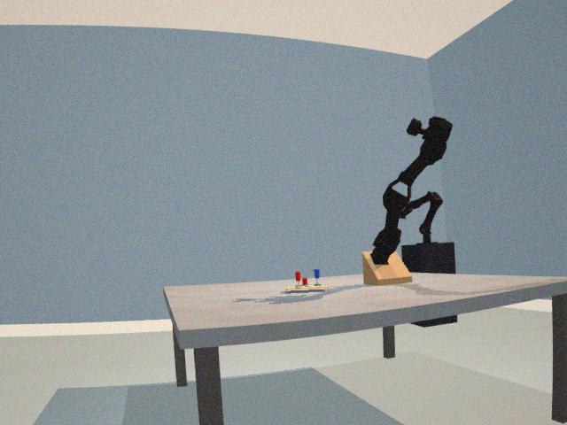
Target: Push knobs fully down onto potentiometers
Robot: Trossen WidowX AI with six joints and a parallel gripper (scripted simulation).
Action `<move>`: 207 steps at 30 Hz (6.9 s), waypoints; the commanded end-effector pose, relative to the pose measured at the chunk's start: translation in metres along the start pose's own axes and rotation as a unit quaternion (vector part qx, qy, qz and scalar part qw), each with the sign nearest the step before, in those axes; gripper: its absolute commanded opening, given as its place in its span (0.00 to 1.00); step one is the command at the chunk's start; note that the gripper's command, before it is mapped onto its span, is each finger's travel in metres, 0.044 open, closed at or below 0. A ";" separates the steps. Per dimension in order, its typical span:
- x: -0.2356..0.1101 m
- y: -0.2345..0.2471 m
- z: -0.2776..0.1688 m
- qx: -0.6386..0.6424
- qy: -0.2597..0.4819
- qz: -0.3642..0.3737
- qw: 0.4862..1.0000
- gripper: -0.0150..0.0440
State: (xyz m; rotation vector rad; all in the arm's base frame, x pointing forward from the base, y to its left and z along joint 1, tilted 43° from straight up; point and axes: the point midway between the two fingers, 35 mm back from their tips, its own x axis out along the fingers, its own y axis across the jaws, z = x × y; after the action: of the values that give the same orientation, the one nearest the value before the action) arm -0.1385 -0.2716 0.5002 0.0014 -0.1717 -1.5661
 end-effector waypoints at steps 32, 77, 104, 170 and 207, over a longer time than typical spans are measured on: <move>0.078 0.195 -0.187 0.208 0.329 0.256 0.885 0.25; -0.236 0.428 -0.401 -0.014 0.833 0.348 0.431 0.25; -0.374 0.393 -0.438 -0.186 0.888 0.289 0.304 0.25; -0.395 0.388 -0.456 -0.186 0.888 0.289 0.304 0.25; -0.402 0.387 -0.462 -0.186 0.889 0.289 0.304 0.25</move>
State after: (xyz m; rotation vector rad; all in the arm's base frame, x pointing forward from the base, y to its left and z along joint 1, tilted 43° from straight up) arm 0.2980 0.0769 0.0452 1.1538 1.7824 -0.0705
